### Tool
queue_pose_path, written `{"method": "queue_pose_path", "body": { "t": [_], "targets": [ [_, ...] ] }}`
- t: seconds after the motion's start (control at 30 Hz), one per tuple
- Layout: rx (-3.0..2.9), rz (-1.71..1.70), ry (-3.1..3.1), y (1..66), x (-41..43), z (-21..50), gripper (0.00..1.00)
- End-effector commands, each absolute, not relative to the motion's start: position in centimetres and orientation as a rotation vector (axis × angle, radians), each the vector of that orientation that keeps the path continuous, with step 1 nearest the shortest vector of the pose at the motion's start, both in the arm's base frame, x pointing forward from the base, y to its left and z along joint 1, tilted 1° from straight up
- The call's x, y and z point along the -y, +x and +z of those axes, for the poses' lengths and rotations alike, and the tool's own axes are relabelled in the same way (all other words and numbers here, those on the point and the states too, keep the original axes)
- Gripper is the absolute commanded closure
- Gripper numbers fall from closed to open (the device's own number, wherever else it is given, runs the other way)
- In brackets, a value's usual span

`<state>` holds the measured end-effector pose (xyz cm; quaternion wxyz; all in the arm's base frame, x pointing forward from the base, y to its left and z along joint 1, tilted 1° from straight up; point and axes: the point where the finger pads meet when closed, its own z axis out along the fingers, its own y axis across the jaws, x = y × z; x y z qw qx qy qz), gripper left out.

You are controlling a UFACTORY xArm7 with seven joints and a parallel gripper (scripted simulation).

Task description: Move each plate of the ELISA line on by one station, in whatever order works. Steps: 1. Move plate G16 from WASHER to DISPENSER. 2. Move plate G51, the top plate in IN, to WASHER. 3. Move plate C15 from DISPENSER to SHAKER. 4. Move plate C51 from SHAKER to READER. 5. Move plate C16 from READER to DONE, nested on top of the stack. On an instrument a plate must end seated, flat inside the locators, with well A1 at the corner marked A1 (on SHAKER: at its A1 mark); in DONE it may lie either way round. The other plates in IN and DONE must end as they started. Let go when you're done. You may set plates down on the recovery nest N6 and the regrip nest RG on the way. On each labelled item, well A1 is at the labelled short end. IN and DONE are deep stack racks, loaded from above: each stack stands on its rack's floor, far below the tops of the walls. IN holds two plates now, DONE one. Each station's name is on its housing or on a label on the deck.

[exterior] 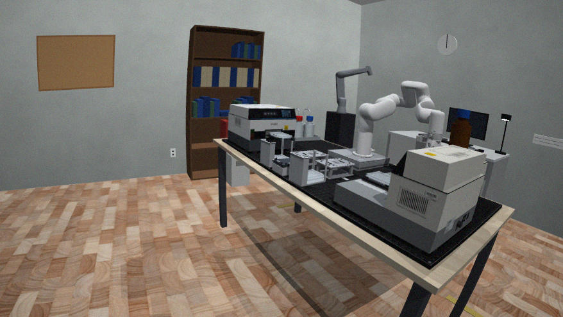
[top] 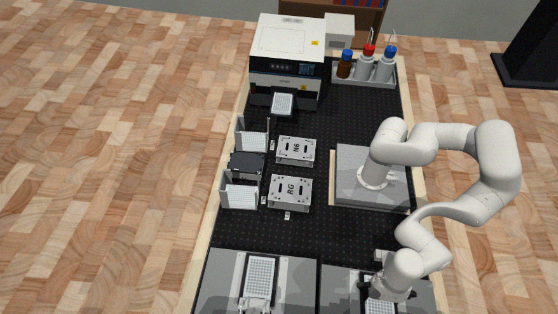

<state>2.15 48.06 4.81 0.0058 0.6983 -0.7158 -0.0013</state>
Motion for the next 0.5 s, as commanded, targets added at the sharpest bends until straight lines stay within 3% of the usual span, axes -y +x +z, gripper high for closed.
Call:
{"method": "queue_pose_path", "body": {
  "t": [0.0, 0.47],
  "targets": [
    [2.243, -0.009, 2.188, 2.19, -48.19, 5.00, 1.00],
    [2.243, -0.008, 2.188, 2.19, -48.18, 5.16, 1.00]
  ]
}}
